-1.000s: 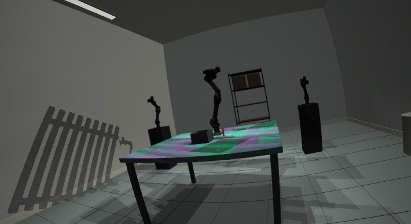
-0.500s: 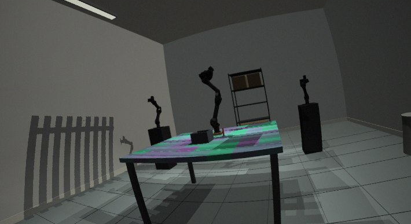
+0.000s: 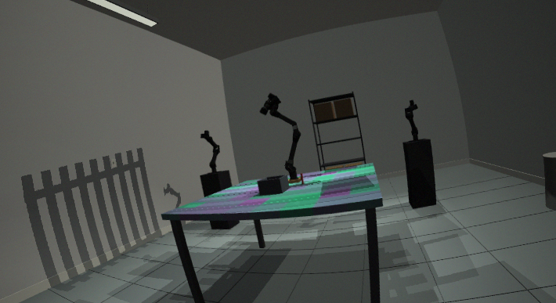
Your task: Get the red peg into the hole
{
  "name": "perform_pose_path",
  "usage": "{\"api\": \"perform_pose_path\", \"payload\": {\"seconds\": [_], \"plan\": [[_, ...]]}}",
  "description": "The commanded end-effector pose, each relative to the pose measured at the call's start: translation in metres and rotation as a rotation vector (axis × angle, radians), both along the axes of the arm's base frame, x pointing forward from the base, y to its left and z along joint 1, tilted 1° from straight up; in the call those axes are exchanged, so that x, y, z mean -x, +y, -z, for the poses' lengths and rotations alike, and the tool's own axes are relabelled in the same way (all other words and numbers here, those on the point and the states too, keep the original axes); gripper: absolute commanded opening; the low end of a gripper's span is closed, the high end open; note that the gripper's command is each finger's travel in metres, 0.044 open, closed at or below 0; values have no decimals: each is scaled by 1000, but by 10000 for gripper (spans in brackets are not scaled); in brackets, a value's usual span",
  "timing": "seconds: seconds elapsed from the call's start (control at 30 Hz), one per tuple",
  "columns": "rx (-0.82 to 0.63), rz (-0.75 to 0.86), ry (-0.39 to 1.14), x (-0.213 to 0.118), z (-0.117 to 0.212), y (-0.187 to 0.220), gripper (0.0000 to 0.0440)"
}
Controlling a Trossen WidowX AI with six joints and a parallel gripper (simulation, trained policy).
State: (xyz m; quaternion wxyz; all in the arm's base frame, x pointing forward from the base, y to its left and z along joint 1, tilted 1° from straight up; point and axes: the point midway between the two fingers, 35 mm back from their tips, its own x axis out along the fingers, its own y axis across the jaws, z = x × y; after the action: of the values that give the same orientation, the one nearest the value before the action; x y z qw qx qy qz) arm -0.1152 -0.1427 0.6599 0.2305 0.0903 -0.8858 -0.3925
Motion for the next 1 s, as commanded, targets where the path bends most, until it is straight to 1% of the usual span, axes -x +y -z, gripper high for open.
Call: {"api": "perform_pose_path", "payload": {"seconds": [0.0,0.27,0.5,0.73,0.97], "plan": [[-63,-61,35,-10,7,-15,440],[-260,-227,146,-49,32,-61,440],[-420,-375,257,-90,60,-92,440],[-568,-526,382,-134,92,-113,440],[-702,-678,519,-181,127,-122,440]]}}
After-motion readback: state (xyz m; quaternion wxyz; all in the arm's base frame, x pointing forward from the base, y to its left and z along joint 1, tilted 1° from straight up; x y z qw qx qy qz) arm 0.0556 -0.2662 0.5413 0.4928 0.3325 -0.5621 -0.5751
